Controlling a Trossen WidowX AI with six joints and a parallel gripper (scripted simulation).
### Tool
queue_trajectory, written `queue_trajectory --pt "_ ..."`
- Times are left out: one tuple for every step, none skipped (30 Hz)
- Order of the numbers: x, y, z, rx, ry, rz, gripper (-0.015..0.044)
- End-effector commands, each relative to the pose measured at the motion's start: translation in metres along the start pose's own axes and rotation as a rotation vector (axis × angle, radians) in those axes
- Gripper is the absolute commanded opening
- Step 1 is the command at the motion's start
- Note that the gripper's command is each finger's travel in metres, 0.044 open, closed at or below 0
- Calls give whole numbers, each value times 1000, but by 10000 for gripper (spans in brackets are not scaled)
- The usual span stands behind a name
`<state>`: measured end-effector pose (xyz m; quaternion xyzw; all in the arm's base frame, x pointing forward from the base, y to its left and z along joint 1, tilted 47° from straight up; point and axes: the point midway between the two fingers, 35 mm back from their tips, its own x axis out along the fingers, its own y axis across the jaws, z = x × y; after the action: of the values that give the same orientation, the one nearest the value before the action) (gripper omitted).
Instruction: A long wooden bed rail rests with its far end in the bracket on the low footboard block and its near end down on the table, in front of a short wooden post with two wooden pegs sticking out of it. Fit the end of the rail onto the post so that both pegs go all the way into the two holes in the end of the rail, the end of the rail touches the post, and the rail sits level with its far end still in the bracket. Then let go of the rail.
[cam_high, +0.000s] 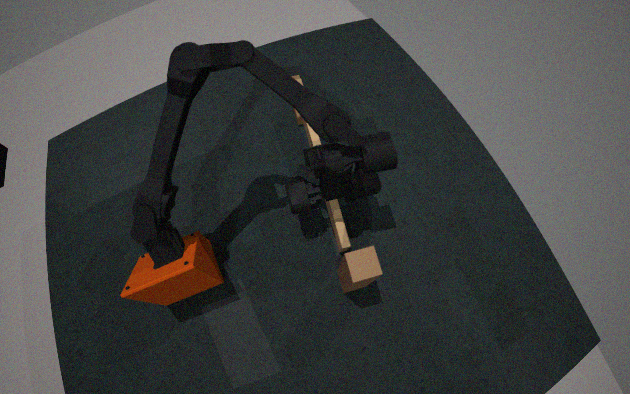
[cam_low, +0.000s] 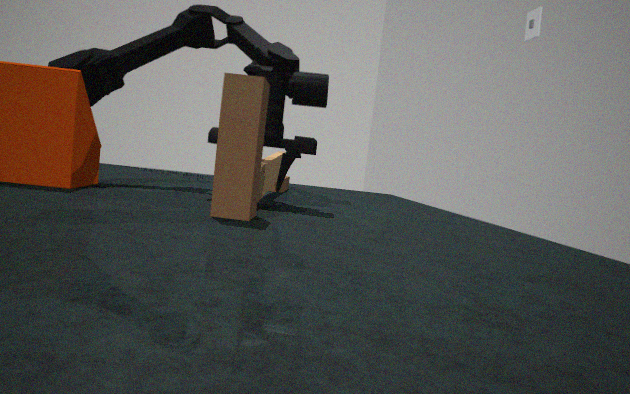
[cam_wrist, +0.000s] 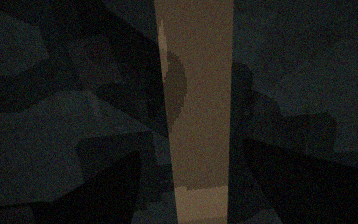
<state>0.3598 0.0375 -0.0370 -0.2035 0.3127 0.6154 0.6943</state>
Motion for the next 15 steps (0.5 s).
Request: queue_trajectory --pt "2 2 -1 11 -3 5 204" --pt "2 2 -1 11 -3 5 177" --pt "2 2 -1 11 -3 5 151" --pt "2 2 -1 11 -3 5 125" --pt "2 2 -1 11 -3 5 99" --pt "2 2 -1 11 -3 5 72" --pt "2 2 -1 11 -3 5 66" --pt "2 2 -1 11 -3 5 59" --pt "2 2 -1 11 -3 5 53" --pt "2 2 -1 11 -3 5 46" --pt "2 2 -1 11 -3 5 39" --pt "2 2 -1 11 -3 5 32" --pt "2 2 -1 11 -3 5 26" --pt "2 2 -1 11 -3 5 19" --pt "2 2 -1 11 -3 5 0"
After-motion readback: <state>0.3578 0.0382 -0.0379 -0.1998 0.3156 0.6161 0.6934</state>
